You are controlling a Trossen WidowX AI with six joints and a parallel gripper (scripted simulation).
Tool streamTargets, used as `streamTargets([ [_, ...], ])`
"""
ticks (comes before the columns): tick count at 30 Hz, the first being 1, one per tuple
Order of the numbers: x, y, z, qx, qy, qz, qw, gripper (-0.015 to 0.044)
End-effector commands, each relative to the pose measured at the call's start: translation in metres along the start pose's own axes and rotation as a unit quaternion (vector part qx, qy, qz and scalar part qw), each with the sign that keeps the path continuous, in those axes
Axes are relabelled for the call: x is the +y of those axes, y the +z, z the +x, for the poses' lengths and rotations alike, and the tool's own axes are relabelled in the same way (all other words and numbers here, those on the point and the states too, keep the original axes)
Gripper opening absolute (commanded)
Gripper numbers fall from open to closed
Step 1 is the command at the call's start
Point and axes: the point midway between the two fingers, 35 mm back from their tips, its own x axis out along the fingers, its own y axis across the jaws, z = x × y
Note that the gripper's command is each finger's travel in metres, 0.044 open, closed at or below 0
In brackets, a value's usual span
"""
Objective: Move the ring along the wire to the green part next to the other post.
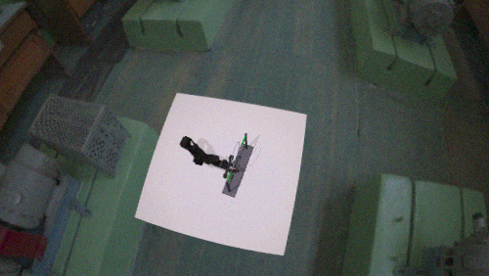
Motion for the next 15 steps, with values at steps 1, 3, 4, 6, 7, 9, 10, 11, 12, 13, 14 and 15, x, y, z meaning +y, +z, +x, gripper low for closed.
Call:
streamTargets([
  [1, 0.016, 0.002, 0.0, -0.004, 0.005, 0.045, 0.999, -0.015],
  [3, 0.023, 0.003, 0.0, -0.004, 0.007, 0.067, 0.998, -0.015],
  [4, 0.026, 0.004, 0.0, -0.004, 0.008, 0.077, 0.997, -0.015],
  [6, 0.03, 0.004, -0.002, 0.002, 0.01, 0.089, 0.996, -0.015],
  [7, 0.032, 0.005, -0.002, 0.006, 0.011, 0.096, 0.995, -0.015],
  [9, 0.036, 0.006, -0.004, 0.014, 0.014, 0.109, 0.994, -0.015],
  [10, 0.039, 0.006, -0.006, 0.02, 0.015, 0.116, 0.993, -0.015],
  [11, 0.042, 0.007, -0.007, 0.026, 0.017, 0.125, 0.992, -0.015],
  [12, 0.045, 0.008, -0.008, 0.032, 0.02, 0.135, 0.99, -0.015],
  [13, 0.047, 0.009, -0.01, 0.038, 0.022, 0.143, 0.989, -0.015],
  [14, 0.05, 0.01, -0.012, 0.045, 0.024, 0.153, 0.987, -0.015],
  [15, 0.054, 0.011, -0.014, 0.052, 0.027, 0.164, 0.985, -0.015],
])
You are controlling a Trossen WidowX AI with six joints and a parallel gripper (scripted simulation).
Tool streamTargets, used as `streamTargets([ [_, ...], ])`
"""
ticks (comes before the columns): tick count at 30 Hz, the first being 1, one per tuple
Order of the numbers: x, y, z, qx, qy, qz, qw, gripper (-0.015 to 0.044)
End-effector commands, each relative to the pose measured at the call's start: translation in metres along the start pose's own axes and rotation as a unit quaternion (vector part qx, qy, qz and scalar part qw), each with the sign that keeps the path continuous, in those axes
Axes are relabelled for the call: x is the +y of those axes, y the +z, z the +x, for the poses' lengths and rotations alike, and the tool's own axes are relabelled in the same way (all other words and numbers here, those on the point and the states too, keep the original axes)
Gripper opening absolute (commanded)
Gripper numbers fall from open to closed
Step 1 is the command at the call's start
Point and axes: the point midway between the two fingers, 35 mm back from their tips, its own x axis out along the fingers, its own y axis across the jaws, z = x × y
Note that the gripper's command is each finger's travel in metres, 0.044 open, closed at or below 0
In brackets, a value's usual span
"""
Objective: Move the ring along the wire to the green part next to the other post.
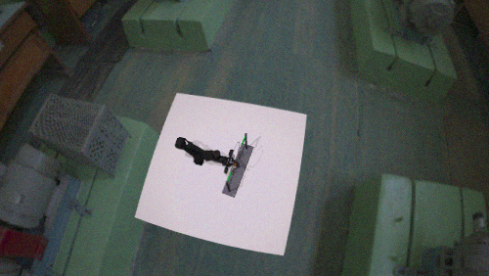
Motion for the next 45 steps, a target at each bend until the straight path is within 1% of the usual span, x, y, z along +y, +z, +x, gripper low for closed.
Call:
streamTargets([
  [1, 0.017, 0.006, -0.007, 0.019, 0.012, 0.042, 0.999, -0.015],
  [16, 0.055, 0.016, -0.03, 0.106, 0.049, 0.165, 0.979, -0.015],
  [29, 0.08, 0.033, -0.049, 0.173, 0.093, 0.256, 0.946, -0.015],
  [36, 0.089, 0.042, -0.057, 0.198, 0.114, 0.292, 0.929, -0.015],
  [45, 0.099, 0.05, -0.059, 0.196, 0.128, 0.33, 0.914, -0.015],
])
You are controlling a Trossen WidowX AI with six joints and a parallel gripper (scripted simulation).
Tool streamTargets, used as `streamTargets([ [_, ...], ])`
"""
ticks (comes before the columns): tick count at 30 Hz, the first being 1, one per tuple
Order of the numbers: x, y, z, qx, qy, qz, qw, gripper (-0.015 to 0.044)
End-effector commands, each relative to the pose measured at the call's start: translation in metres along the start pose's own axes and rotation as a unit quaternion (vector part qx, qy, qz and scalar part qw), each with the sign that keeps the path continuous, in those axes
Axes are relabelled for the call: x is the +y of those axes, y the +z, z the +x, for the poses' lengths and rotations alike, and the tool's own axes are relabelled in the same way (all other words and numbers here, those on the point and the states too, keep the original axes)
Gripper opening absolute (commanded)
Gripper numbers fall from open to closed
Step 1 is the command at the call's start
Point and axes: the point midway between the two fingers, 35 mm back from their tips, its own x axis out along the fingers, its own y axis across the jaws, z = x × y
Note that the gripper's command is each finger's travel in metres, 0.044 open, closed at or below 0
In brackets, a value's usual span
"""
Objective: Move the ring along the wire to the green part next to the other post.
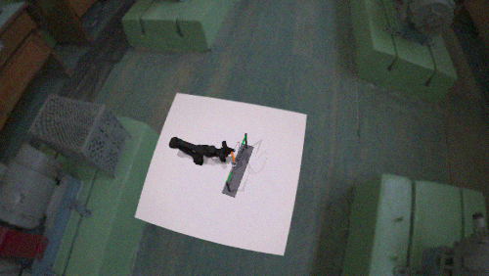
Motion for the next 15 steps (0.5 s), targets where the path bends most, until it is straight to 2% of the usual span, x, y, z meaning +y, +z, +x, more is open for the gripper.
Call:
streamTargets([
  [1, 0.011, 0.001, -0.001, 0.001, 0.017, 0.014, 1.0, -0.015],
  [15, 0.031, 0.003, -0.003, 0.001, 0.052, 0.072, 0.996, -0.015],
])
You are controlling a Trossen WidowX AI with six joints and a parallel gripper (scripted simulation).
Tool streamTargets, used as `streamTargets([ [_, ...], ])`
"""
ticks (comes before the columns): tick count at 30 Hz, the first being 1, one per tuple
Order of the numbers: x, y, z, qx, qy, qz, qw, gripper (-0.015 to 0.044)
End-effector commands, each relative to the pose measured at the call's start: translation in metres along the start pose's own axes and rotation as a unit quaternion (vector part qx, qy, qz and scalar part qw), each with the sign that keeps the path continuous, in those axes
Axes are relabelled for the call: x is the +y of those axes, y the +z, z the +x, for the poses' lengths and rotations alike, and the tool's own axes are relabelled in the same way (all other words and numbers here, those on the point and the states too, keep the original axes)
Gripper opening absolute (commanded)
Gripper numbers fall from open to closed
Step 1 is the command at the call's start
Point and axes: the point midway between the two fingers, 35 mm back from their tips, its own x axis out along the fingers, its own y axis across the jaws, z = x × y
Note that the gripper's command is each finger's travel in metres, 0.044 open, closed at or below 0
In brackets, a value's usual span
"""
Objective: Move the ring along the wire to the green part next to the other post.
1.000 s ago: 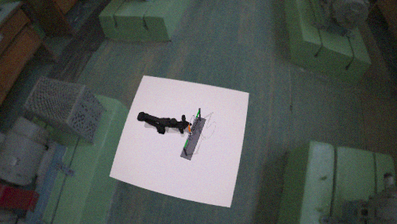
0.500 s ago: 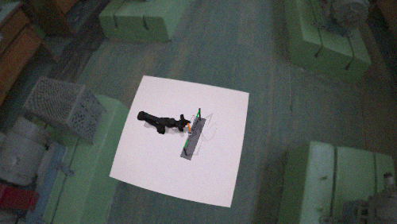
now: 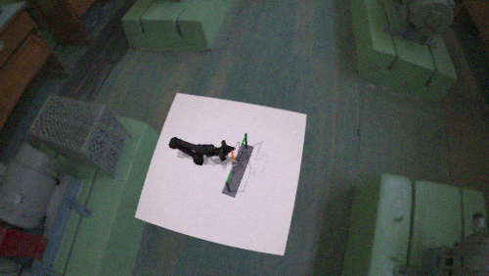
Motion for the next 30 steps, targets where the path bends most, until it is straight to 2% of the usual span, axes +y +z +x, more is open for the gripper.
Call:
streamTargets([
  [1, 0.012, 0.0, -0.001, 0.001, 0.018, 0.016, 1.0, -0.015],
  [30, 0.047, 0.005, -0.005, 0.004, 0.076, 0.122, 0.99, -0.015],
])
